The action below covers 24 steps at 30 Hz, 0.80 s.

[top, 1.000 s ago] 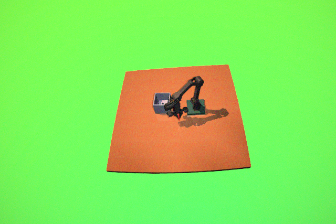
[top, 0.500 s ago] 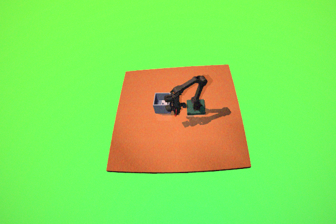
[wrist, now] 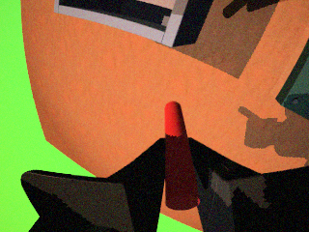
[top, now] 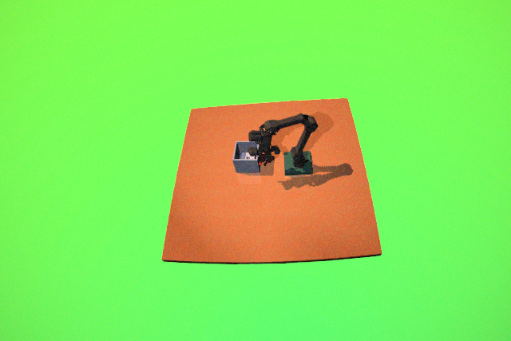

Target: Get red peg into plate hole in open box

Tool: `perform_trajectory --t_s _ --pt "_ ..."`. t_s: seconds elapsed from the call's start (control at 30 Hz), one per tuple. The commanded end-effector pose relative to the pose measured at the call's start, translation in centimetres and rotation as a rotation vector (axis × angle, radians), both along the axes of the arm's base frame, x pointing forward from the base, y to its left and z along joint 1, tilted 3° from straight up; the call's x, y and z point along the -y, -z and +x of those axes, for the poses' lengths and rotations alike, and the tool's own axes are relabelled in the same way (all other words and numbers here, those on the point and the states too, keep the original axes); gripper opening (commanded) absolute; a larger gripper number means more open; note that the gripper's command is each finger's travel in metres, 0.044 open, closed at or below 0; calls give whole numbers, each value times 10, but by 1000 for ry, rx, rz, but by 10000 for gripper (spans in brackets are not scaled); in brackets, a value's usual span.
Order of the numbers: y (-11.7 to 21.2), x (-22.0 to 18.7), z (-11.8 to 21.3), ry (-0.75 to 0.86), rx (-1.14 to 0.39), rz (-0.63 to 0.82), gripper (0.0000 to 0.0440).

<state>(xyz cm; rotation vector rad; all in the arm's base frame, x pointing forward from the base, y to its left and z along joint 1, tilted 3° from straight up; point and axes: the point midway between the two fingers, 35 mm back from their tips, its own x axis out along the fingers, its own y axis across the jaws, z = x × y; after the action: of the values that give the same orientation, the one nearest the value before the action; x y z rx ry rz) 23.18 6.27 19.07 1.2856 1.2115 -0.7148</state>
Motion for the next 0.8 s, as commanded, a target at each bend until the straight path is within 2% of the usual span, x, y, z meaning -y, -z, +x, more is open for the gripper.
perform_trajectory --t_s 0.0,0.77 --pt "-4 10 3 8 8 -30 0" --pt "-4 80 29 72 -45 -134 0"
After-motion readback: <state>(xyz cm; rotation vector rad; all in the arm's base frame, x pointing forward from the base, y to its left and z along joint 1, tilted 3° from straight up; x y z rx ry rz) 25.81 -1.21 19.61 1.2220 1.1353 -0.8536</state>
